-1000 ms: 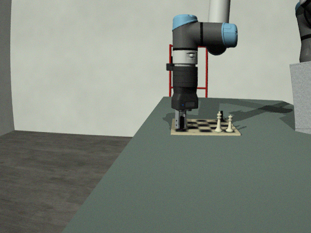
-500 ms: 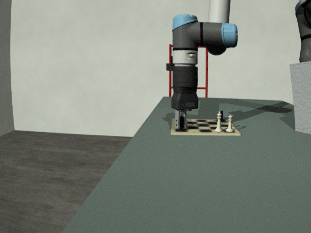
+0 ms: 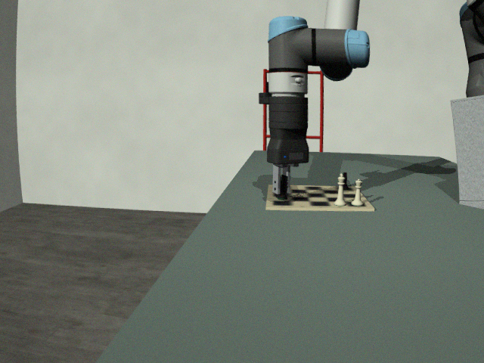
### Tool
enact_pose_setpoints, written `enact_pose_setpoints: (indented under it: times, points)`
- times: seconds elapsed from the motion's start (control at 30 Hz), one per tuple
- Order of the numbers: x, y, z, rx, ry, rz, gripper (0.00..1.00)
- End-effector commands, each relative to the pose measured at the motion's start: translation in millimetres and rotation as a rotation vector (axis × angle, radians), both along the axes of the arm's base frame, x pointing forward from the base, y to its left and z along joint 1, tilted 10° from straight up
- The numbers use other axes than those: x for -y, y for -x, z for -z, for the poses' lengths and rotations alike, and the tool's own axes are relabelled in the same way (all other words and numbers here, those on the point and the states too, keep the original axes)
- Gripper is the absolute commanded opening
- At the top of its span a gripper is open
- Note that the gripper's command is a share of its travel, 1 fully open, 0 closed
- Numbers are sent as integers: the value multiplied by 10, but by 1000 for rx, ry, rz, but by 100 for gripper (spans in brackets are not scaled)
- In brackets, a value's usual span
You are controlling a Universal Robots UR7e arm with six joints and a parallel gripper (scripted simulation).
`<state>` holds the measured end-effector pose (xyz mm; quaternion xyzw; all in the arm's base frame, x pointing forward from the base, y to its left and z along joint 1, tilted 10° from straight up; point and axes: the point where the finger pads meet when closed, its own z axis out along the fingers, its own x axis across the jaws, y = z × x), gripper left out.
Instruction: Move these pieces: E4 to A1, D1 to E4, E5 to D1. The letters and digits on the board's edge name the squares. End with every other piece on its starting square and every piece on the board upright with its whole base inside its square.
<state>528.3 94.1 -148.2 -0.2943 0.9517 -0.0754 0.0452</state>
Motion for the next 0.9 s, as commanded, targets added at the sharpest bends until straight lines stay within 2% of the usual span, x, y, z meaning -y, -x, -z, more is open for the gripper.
enact_pose_setpoints:
  times: [0.0, 0.1, 0.17, 0.5, 0.63, 0.87]
  points:
    - [-24, 16, -195, 3, 0, 0, 0]
    - [-42, 37, -347, 3, 0, 0, 0]
    - [-42, 37, -347, 3, 0, 0, 0]
    - [-94, 96, -787, 3, 0, 0, 0]
    - [-102, 106, -857, 3, 0, 0, 0]
    - [-104, 107, -870, 3, 0, 0, 0]
